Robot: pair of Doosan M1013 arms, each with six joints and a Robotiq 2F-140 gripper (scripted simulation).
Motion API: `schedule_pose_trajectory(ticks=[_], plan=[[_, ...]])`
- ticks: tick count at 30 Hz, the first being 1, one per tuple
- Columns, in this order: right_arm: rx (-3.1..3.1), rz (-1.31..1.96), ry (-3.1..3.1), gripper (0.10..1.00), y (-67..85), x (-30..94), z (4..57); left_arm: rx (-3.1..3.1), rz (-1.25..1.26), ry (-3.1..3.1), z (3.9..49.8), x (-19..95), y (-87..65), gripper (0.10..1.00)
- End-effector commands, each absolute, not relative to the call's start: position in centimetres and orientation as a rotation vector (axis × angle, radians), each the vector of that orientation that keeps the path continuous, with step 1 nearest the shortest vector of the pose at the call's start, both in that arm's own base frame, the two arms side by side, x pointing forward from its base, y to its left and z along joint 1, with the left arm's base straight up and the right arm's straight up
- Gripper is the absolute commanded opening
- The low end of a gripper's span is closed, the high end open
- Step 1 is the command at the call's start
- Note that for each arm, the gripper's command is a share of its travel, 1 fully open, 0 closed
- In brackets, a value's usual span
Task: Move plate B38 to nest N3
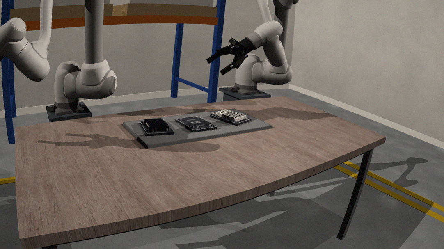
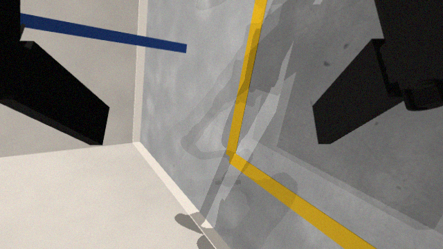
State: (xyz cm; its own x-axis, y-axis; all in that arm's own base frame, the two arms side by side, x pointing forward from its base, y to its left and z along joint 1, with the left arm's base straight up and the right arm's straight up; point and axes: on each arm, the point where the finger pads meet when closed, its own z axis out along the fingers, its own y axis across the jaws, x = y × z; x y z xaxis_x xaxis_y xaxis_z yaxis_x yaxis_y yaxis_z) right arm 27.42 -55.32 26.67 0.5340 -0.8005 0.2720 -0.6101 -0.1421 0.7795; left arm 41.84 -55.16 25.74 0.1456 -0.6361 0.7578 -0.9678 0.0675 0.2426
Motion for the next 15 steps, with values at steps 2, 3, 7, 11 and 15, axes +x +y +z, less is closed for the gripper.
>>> schedule_pose_trajectory(ticks=[2, 3, 7, 11, 15], plan=[[1.854, -0.291, -1.190, 1.000, -55.2, 25.8, 26.5, 1.649, 0.543, -1.571, 25.8, 41.9, -55.2, 1.000], [1.859, -0.308, -1.204, 1.000, -55.0, 25.0, 26.4, 1.649, 0.543, -1.571, 25.8, 41.9, -55.2, 1.000], [1.877, -0.373, -1.262, 1.000, -54.3, 21.9, 25.9, 1.649, 0.543, -1.571, 25.8, 41.9, -55.2, 1.000], [1.896, -0.434, -1.319, 1.000, -53.5, 19.1, 25.4, 1.649, 0.543, -1.571, 25.8, 41.9, -55.2, 1.000], [1.917, -0.490, -1.377, 1.000, -52.4, 16.5, 25.0, 1.649, 0.543, -1.571, 25.8, 41.9, -55.2, 1.000]])
